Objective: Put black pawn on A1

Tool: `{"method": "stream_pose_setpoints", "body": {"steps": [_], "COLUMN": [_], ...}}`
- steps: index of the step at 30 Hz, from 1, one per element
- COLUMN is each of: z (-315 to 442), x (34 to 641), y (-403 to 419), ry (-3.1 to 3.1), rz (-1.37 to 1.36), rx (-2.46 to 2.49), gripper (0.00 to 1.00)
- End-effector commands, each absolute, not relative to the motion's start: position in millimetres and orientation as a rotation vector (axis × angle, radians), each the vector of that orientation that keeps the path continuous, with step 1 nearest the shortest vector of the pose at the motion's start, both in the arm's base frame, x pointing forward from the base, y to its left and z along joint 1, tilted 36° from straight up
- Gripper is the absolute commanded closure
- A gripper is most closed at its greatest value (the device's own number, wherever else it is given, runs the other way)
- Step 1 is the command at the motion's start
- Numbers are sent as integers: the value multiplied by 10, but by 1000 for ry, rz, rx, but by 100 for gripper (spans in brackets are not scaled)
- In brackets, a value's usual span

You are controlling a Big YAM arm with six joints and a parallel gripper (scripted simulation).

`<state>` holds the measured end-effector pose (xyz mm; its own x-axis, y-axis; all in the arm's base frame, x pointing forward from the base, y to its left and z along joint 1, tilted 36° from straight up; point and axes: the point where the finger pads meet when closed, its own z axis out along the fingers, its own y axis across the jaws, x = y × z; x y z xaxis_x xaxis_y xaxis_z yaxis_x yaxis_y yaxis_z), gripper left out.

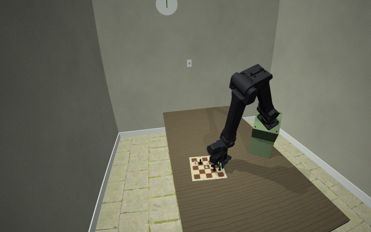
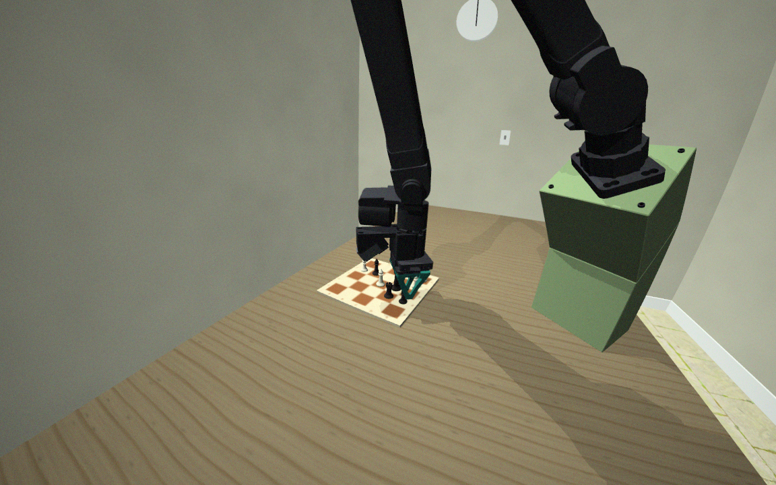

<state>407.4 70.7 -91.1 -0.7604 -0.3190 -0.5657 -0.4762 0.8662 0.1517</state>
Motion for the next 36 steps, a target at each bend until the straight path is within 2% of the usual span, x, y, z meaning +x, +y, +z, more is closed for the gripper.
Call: {"method": "stream_pose_setpoints", "body": {"steps": [1, 36], "z": [-943, -954], "x": [4136, 4155], "y": [766, 757], "ry": [2487, 2486], "rz": [396, 392], "rx": [-565, -554], "gripper": [68, 68]}}
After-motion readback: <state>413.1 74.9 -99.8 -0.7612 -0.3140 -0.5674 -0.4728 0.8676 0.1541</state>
